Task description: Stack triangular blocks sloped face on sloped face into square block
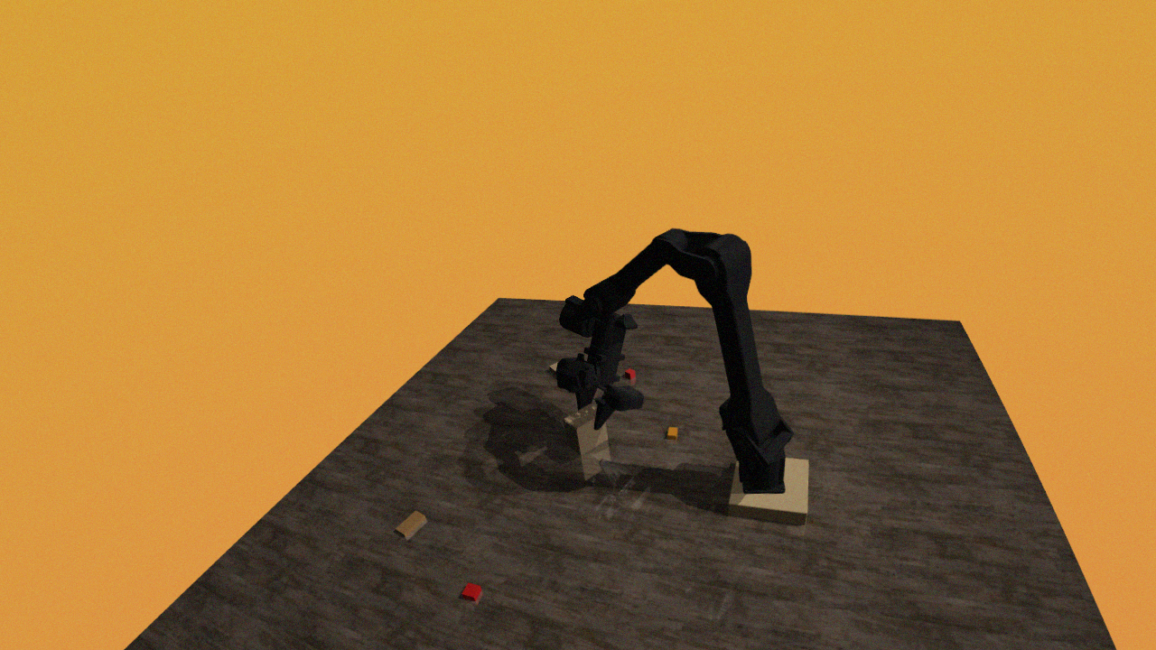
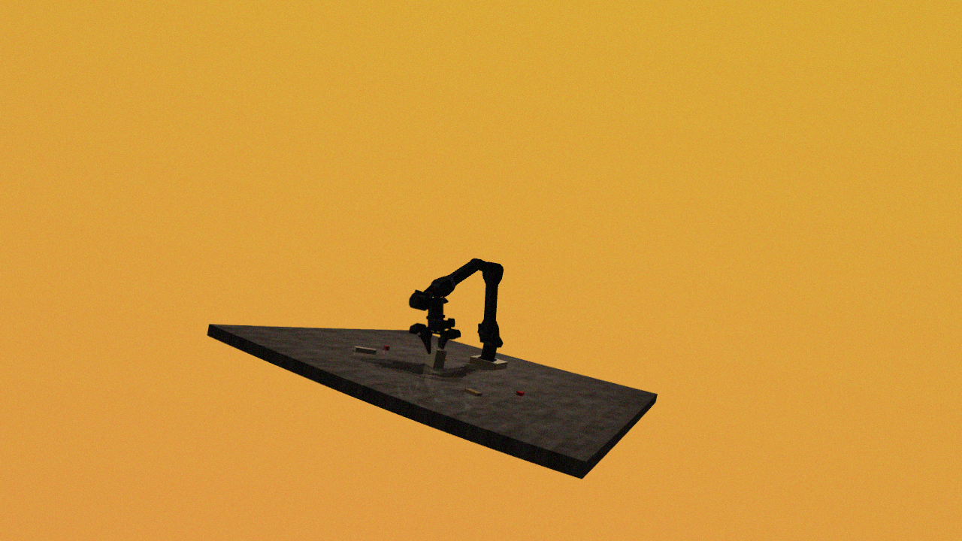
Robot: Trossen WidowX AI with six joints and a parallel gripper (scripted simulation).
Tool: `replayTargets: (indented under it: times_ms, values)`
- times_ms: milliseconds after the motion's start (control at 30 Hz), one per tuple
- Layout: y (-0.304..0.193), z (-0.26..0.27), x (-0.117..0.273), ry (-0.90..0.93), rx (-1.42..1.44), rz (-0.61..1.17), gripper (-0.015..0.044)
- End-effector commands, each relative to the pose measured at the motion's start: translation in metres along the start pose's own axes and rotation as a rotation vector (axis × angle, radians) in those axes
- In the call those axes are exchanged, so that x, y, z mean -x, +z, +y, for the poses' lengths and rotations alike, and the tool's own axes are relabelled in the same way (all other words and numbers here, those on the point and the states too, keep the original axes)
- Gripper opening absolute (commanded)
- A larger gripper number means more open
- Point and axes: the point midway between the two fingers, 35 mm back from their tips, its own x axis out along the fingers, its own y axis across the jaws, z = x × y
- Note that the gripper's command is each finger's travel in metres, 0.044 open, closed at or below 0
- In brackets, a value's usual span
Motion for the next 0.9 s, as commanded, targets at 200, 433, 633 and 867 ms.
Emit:
replayTargets:
  times_ms: [200,433,633,867]
  values:
    - [0.0006,0.0002,-0.0001,-0.001,-0.006,0.001,0.0000]
    - [0.0002,0.0001,-0.0001,0.000,0.000,0.000,0.0184]
    - [0.0002,0.0001,-0.0001,0.000,0.000,0.000,0.0341]
    - [0.0002,0.0001,-0.0001,0.000,0.000,0.000,0.0440]
